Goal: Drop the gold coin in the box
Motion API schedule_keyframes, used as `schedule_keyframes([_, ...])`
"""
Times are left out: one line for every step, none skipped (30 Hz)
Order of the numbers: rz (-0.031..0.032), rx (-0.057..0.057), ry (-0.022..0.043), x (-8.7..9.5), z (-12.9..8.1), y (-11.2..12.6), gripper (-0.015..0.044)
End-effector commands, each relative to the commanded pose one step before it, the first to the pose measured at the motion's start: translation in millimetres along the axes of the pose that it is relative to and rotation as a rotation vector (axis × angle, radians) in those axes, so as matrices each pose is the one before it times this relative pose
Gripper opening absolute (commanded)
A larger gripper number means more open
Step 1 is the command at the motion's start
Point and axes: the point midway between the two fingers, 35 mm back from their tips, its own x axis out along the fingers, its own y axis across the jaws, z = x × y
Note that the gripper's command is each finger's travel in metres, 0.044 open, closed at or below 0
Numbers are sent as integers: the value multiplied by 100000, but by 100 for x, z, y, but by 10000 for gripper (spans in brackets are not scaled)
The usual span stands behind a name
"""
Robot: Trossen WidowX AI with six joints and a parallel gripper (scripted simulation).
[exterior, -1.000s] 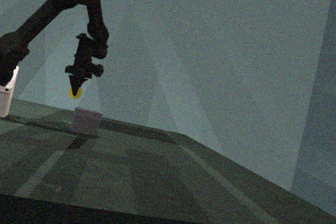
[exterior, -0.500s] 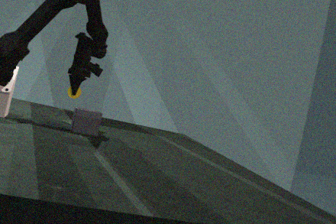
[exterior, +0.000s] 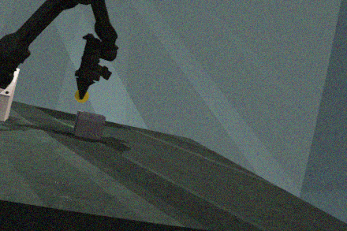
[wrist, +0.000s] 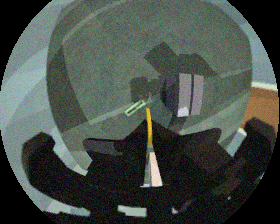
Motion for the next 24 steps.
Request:
schedule_keyframes([17, 399, -222, -67, 526, -1014, 0])
schedule_keyframes([14, -3, -11, -7, 108, -224, 0])
schedule_keyframes([11, -2, -10, -6, 106, -225, 0])
schedule_keyframes([7, -1, -10, -5, 104, -226, 0])
schedule_keyframes([4, 0, -9, -4, 102, -228, 0])
schedule_keyframes([0, 1, -9, -3, 100, -229, 0])
schedule_keyframes([-3, 2, -8, -3, 99, -231, 0])
schedule_keyframes([-7, 3, -7, -2, 97, -232, 0])
schedule_keyframes([-10, 3, -6, -1, 95, -233, 0])
schedule_keyframes([-14, 4, -6, -1, 93, -235, 0])
schedule_keyframes([-17, 5, -5, 0, 91, -236, 0])
schedule_keyframes([-21, 6, -4, 1, 89, -237, 0])
schedule_keyframes([5, 38, 15, 3, 77, -224, 0])
schedule_keyframes([2, 38, 15, 3, 75, -223, 0])
schedule_keyframes([-1, 39, 16, 4, 73, -224, 0])
schedule_keyframes([-4, 40, 16, 4, 72, -225, 0])
schedule_keyframes([-7, 41, 17, 5, 70, -226, 0])
schedule_keyframes([-10, 41, 17, 5, 68, -227, 0])
schedule_keyframes([-12, 42, 18, 6, 67, -228, 0])
schedule_keyframes([-15, 43, 19, 6, 65, -229, 0])
schedule_keyframes([-29, 31, 13, 6, 65, -229, 0])
schedule_keyframes([-38, 24, 10, 7, 64, -229, 0])
schedule_keyframes([-70, -6, -4, 6, 70, -242, 0])
schedule_keyframes([-74, -5, -3, 7, 69, -245, 0])
